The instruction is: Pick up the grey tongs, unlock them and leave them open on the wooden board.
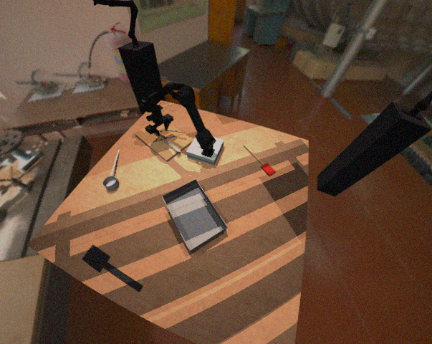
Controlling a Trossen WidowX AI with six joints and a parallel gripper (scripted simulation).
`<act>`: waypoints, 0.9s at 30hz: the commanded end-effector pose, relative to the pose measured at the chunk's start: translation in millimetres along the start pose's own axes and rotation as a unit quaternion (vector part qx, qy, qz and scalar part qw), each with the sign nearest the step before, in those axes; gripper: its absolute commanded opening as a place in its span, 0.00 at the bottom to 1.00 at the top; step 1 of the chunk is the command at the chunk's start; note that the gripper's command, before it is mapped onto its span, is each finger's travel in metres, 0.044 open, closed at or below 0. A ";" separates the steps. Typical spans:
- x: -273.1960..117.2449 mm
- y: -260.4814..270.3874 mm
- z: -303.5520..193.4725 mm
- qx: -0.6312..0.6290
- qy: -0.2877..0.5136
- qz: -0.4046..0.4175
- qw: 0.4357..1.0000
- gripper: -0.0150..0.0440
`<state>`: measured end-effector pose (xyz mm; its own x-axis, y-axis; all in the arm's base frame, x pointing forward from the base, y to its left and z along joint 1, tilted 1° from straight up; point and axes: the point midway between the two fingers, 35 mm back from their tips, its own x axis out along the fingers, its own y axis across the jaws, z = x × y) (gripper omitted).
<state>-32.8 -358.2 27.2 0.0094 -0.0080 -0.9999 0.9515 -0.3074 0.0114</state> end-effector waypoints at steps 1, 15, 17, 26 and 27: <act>-0.3 -0.2 -0.1 0.000 0.000 0.000 1.000 0.98; -45.4 -109.9 7.4 0.001 -0.001 -0.004 1.000 1.00; -56.0 -135.1 3.3 0.001 -0.001 -0.005 1.000 1.00; -65.3 -150.6 -0.3 0.002 0.000 -0.005 1.000 1.00; -69.5 -150.1 -0.3 0.002 0.000 -0.005 1.000 1.00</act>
<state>-172.7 -312.6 85.0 0.0042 0.0010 -1.0000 0.9487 -0.3162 0.0036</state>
